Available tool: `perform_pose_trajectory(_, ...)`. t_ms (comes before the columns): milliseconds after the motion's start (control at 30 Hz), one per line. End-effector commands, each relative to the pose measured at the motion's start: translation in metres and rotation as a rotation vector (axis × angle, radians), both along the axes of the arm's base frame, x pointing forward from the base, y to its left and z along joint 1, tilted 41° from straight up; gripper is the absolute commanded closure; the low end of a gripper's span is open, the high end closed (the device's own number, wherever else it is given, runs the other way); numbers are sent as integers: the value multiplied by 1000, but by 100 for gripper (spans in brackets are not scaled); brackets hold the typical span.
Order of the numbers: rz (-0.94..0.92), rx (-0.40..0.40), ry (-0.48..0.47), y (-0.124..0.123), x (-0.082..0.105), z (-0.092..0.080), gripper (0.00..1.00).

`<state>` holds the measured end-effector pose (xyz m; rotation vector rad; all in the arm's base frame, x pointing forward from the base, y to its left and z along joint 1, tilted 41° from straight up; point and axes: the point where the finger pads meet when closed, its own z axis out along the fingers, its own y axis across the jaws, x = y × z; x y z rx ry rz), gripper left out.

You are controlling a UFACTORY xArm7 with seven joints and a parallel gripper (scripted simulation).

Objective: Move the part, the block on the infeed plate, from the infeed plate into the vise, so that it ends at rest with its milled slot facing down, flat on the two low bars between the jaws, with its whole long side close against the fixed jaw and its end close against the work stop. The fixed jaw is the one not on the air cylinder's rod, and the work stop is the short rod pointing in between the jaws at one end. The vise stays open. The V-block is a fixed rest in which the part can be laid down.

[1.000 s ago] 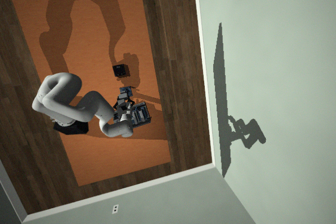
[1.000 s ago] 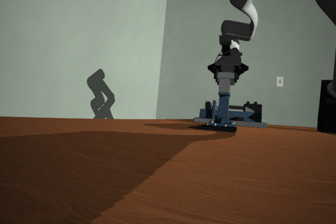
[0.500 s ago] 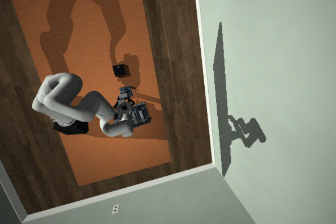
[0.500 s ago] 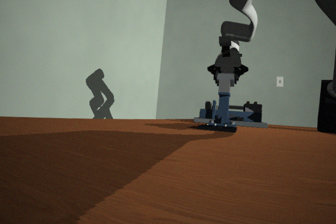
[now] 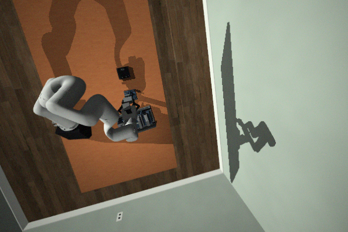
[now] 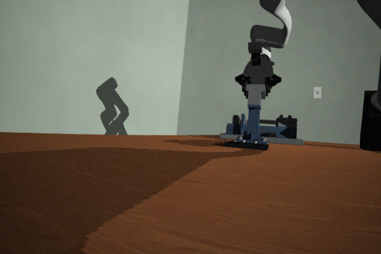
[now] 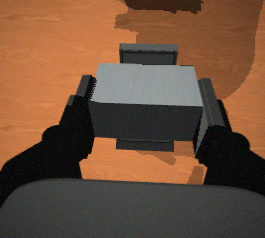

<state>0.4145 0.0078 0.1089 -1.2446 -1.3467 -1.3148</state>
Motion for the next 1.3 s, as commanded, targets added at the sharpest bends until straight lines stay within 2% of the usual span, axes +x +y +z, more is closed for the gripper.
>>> perform_pose_trajectory(0, -3, -2, -2, -1, 1, 0, 100)
perform_pose_trajectory(1167, -3, -2, -2, -1, 1, -1, 100)
perform_pose_trajectory(1200, -3, -2, -2, -1, 1, -1, 11)
perform_pose_trajectory(1267, -3, -2, -2, -1, 1, -1, 11)
